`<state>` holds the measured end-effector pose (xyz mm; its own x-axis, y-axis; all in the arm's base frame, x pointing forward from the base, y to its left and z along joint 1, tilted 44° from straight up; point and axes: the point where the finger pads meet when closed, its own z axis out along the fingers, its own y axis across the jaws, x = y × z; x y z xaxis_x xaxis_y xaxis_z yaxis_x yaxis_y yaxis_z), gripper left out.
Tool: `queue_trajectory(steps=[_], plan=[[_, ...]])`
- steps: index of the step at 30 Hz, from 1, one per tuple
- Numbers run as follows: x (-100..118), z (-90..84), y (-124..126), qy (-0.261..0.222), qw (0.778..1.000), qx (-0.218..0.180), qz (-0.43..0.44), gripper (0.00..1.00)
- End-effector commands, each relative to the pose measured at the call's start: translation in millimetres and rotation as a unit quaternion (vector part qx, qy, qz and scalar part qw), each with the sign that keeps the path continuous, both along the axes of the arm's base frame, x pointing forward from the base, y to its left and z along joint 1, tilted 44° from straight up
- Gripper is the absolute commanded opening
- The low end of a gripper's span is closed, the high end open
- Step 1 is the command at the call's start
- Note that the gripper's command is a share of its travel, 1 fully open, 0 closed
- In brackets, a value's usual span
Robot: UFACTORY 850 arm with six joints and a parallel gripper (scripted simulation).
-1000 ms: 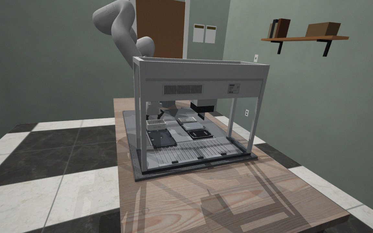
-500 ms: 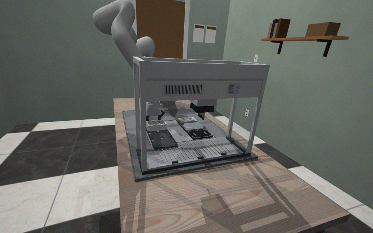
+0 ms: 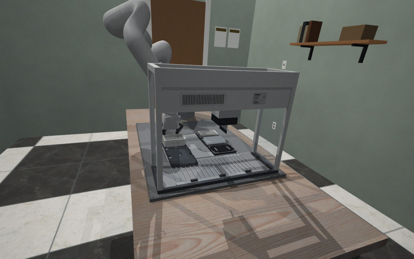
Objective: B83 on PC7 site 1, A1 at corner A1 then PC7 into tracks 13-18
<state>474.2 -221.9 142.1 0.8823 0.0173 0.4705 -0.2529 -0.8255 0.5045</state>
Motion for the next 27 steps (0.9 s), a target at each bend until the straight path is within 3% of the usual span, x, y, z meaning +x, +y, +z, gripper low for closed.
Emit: queue_trajectory(steps=[1,27], plan=[[4,2.3,0,0.0,1.0,0.0,0.0,0.82],[25,13.7,1,-0.001,1.0,0.0,0.0,0.82]])
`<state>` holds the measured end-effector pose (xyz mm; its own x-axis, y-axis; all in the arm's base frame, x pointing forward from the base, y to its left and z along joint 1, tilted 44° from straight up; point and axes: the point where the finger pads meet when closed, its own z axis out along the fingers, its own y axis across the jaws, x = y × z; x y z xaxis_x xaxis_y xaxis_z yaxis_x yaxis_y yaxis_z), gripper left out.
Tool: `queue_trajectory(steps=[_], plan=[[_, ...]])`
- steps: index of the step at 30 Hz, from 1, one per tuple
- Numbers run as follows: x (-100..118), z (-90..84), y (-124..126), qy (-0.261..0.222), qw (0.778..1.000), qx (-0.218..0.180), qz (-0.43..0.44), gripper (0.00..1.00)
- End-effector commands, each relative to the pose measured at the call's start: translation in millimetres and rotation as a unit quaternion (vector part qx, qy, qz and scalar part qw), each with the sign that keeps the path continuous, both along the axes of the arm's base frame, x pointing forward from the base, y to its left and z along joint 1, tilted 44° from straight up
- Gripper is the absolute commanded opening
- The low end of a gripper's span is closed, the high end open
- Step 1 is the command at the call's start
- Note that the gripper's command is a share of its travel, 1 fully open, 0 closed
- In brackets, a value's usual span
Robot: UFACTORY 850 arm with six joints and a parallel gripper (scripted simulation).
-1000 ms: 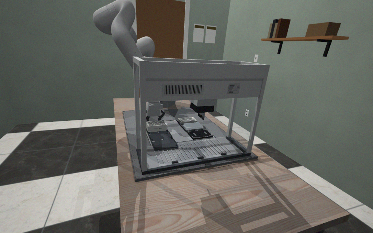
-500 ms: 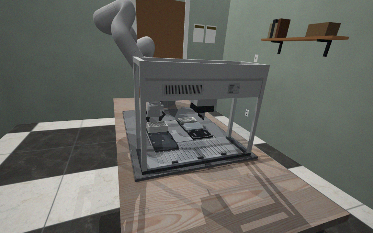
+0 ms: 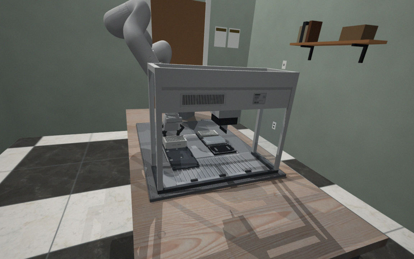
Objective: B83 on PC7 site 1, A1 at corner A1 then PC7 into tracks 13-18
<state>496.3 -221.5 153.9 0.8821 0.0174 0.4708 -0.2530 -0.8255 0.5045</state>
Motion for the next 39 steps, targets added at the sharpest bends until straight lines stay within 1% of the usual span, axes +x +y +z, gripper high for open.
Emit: queue_trajectory(steps=[1,39], plan=[[3,1.9,0,0.0,1.0,0.0,0.0,0.82],[32,17.5,1,0.0,1.0,0.0,0.0,0.82]])
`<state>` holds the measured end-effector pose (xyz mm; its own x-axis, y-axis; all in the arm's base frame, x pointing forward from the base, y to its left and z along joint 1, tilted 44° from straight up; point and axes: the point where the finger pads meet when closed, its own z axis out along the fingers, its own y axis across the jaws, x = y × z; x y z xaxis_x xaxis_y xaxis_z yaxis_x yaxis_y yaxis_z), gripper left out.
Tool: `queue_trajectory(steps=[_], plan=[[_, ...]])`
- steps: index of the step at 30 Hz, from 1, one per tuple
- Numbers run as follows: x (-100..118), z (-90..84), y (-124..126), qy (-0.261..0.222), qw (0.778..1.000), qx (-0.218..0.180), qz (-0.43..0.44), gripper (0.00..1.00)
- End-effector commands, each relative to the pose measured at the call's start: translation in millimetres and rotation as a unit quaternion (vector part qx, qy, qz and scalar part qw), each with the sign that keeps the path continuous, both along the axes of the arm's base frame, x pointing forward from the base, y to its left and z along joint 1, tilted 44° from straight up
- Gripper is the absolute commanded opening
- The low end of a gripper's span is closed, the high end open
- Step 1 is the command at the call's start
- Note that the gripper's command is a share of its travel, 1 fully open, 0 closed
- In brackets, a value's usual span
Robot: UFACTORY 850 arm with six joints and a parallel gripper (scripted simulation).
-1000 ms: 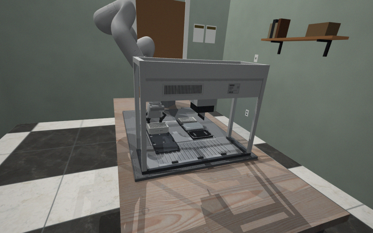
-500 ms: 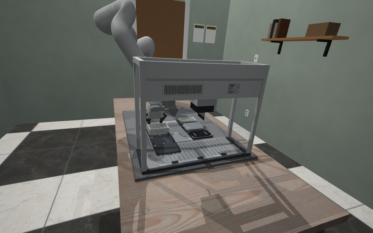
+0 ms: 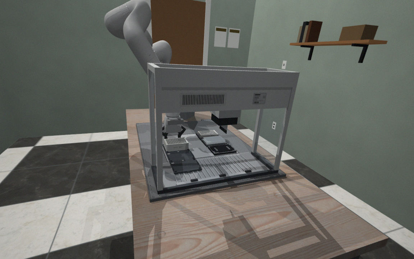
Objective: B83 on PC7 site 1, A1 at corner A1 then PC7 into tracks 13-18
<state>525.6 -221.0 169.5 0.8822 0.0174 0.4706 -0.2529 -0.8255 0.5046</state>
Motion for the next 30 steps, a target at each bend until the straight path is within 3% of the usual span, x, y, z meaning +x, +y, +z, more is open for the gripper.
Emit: queue_trajectory(steps=[1,30], plan=[[4,2.3,0,-0.001,1.0,0.0,0.0,0.82],[27,14.6,1,-0.001,1.0,0.0,0.0,0.82]])
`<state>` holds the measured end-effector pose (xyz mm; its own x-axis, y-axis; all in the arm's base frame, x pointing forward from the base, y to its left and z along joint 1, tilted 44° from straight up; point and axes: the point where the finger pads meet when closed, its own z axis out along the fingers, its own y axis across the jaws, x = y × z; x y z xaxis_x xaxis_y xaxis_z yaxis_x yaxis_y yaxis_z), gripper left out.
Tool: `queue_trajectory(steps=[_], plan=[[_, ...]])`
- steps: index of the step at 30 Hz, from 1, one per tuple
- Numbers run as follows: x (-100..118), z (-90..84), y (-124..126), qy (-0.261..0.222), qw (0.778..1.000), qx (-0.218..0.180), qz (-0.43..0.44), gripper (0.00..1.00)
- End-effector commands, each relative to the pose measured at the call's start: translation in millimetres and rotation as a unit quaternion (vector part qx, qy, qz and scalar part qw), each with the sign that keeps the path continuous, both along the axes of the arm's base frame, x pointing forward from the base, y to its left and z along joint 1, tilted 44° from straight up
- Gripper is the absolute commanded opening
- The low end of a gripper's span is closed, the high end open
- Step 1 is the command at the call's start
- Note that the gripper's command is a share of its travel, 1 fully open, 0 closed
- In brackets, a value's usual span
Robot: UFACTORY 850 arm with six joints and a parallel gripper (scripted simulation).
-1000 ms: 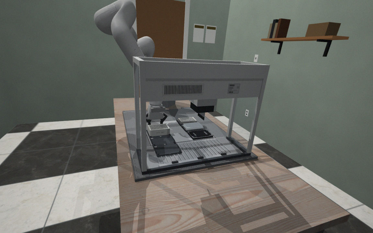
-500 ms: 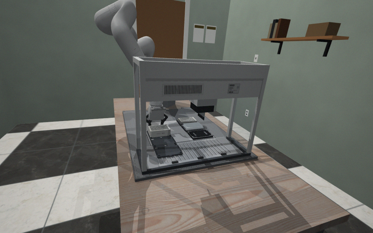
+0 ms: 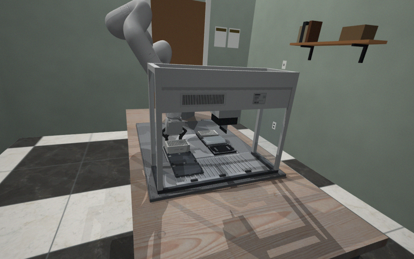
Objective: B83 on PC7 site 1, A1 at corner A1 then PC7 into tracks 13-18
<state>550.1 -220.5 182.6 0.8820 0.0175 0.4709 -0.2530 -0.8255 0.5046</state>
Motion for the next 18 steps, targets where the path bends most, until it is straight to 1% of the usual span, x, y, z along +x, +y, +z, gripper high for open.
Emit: queue_trajectory(steps=[1,18], plan=[[2,1.6,0,0.0,1.0,0.0,0.0,0.82],[15,8.7,0,0.0,1.0,0.0,0.0,0.82]])
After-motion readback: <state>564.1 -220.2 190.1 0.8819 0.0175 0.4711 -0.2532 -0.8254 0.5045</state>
